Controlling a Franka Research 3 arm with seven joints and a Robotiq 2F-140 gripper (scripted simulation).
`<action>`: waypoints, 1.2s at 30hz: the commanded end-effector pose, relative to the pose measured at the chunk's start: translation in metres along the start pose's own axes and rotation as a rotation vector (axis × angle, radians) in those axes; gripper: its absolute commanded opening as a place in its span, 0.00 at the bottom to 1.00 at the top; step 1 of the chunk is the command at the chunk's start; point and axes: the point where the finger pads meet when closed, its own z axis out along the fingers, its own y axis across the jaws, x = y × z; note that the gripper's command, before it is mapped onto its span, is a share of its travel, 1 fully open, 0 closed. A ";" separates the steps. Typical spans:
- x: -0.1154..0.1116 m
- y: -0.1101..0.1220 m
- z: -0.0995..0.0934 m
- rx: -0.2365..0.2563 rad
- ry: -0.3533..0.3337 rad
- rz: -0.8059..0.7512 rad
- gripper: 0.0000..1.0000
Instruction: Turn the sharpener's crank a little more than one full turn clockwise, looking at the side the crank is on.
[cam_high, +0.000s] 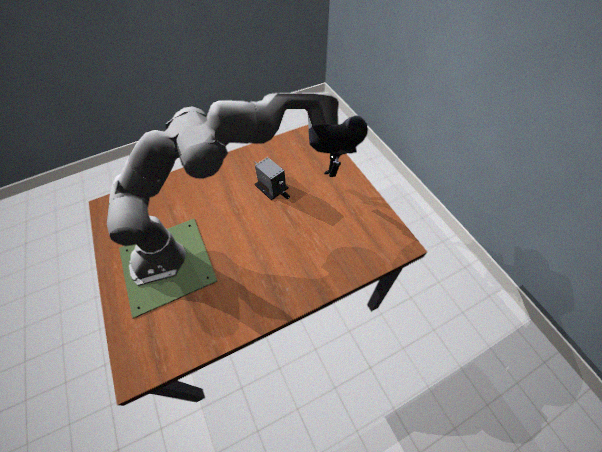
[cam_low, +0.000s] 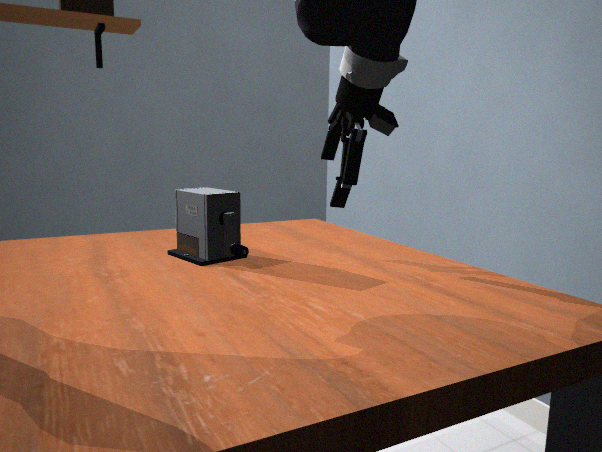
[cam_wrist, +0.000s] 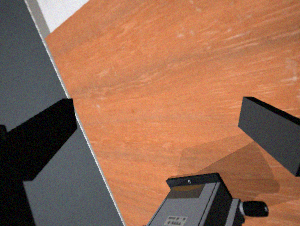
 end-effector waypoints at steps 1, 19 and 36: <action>0.000 0.000 0.000 0.000 0.000 0.000 1.00; -0.001 0.000 0.000 -0.005 0.000 0.006 1.00; -0.054 0.031 0.006 -0.236 0.043 0.312 1.00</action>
